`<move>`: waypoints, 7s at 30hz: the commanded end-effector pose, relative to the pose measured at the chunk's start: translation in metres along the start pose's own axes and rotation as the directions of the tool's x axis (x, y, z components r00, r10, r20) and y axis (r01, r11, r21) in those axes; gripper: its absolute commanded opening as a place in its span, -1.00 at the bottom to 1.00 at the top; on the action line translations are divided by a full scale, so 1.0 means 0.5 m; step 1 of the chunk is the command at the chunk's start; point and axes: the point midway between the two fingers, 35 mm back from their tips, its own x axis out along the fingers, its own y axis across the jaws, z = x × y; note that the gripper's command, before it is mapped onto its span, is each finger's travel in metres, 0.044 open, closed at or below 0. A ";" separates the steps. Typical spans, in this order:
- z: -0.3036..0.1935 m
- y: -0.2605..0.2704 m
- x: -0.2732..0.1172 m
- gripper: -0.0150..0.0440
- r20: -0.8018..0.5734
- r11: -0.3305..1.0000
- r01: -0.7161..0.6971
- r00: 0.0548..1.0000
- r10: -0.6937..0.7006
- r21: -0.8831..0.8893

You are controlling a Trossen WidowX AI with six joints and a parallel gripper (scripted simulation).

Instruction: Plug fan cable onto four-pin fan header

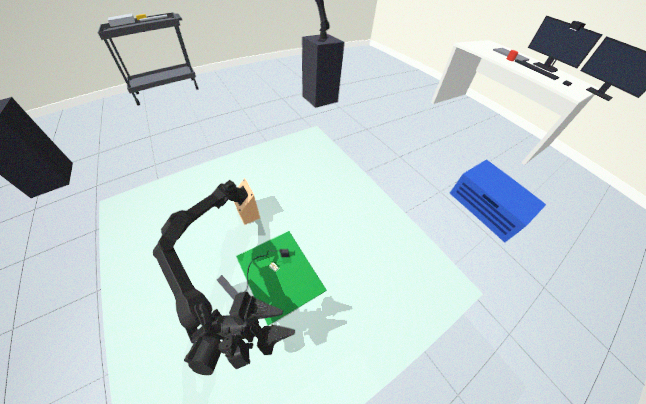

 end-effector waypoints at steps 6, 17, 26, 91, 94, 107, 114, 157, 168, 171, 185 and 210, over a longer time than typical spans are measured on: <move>-0.070 -0.012 0.059 1.00 -0.104 0.993 0.113 0.988 -0.110 0.024; -0.440 -0.015 0.140 1.00 -0.602 0.822 0.489 0.574 -0.555 -0.291; -0.644 0.034 -0.005 1.00 -0.527 0.499 0.201 -0.127 -0.840 -0.843; -0.764 -0.207 -0.141 0.47 -0.363 0.379 -0.003 -0.287 -0.887 -0.925; -0.764 -0.207 -0.141 0.20 -0.363 0.379 -0.003 -0.287 -0.887 -0.925; -0.745 -0.164 -0.124 -0.49 -0.362 0.379 -0.005 -0.285 -0.888 -0.925; -0.729 -0.120 -0.111 -0.49 -0.361 0.377 -0.002 -0.285 -0.888 -0.926; -0.615 -0.138 -0.200 -0.49 -0.358 0.089 0.655 -0.289 -0.888 -0.750; -0.628 -0.173 -0.211 -0.49 -0.357 0.089 0.654 -0.290 -0.888 -0.751; -0.630 -0.178 -0.212 -0.49 -0.357 0.089 0.654 -0.290 -0.888 -0.752; -0.628 -0.179 -0.211 -0.49 -0.357 0.092 0.648 -0.290 -0.888 -0.756; -0.631 -0.183 -0.213 -0.49 -0.357 0.092 0.648 -0.290 -0.888 -0.756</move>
